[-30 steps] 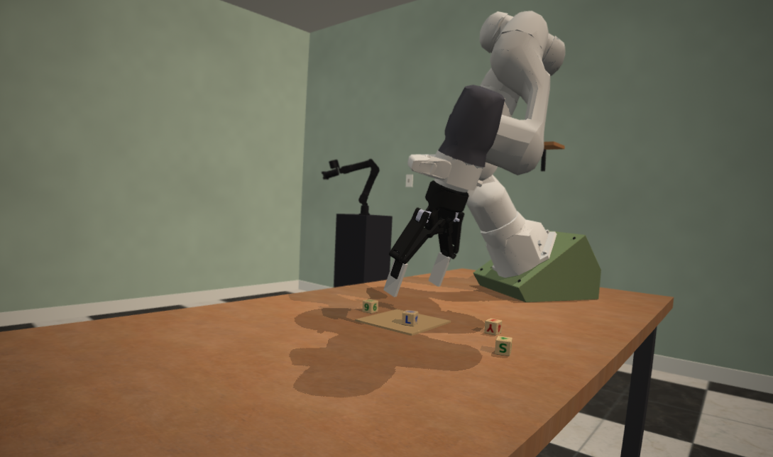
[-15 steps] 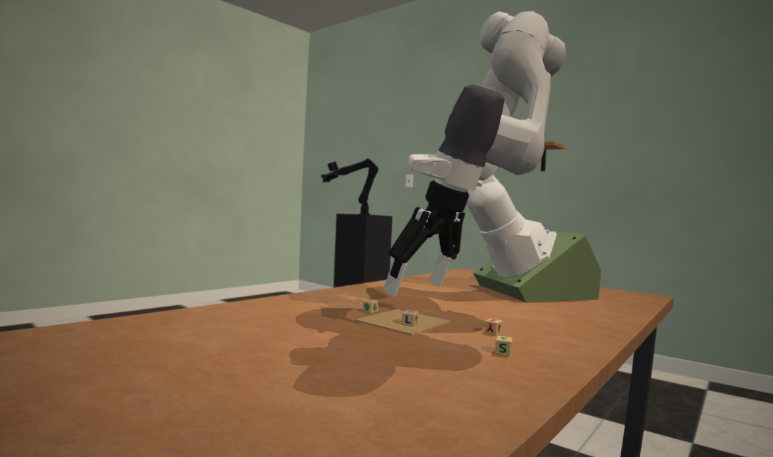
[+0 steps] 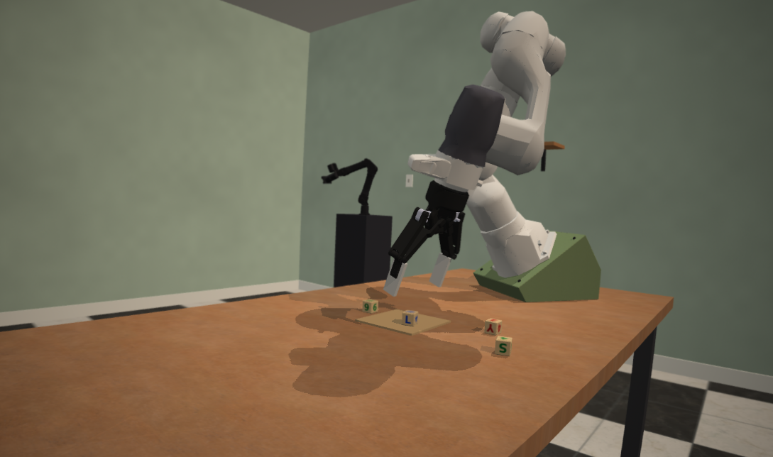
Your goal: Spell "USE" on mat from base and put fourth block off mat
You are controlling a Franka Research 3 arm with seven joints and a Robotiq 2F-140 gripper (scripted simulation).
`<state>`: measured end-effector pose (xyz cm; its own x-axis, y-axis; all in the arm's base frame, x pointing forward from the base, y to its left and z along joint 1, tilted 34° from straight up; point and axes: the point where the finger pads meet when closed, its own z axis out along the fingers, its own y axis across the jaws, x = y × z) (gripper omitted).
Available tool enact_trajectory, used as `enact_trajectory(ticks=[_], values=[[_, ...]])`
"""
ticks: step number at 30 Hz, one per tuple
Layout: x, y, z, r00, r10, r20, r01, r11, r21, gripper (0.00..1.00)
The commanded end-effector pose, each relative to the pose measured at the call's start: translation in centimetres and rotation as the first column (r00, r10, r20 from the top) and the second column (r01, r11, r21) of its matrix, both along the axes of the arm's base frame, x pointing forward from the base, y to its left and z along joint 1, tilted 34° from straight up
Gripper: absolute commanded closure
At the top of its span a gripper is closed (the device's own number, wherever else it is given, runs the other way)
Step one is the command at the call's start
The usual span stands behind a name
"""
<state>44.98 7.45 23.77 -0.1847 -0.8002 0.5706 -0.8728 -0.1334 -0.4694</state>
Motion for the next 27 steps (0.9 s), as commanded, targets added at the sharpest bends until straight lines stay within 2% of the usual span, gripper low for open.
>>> enact_trajectory(ticks=[1,27], values=[[0.00,-0.09,-0.05,1.000,-0.004,0.004,0.004,1.000,0.002,0.00],[0.28,-0.07,0.35,1.000,-0.002,-0.012,0.002,1.000,0.005,0.00]])
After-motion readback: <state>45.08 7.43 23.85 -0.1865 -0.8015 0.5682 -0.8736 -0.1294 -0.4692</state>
